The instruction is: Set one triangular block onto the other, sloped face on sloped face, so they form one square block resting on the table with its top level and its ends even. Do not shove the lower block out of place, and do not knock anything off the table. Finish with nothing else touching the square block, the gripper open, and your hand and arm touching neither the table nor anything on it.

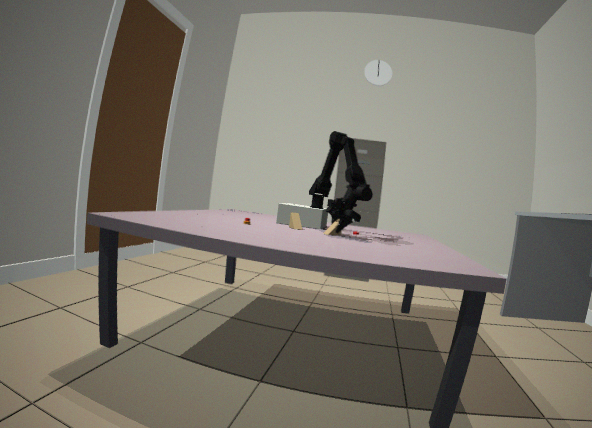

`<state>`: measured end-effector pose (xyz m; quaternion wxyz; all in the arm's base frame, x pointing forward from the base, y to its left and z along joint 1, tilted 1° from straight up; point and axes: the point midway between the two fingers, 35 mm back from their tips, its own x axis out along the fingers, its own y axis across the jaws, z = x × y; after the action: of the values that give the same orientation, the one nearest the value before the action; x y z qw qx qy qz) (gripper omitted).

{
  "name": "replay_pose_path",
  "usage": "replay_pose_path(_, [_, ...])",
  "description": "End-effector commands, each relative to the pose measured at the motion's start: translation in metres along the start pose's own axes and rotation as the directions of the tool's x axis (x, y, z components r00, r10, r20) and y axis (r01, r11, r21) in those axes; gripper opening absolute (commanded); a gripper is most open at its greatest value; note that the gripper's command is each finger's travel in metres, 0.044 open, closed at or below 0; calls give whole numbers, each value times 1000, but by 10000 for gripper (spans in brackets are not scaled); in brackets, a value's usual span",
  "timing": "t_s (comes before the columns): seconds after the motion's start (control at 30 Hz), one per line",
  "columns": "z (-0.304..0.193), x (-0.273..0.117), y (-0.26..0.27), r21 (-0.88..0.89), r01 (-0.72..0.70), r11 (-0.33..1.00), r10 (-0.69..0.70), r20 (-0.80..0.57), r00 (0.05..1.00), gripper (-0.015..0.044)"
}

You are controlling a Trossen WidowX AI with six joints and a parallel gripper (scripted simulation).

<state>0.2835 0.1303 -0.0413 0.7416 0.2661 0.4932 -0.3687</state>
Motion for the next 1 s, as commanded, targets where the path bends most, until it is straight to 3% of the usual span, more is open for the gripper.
replay_pose_path(0.0, [6, -3, 0, 3, -2, 1000, 2, -86, 996, 0])
replay_pose_path(0.47, [32, -9, 0, 2, -1, 1000, 2, -433, 901, 0])
replay_pose_path(0.97, [60, -6, 0, 2, 1, 1000, 1, -741, 671, 0])
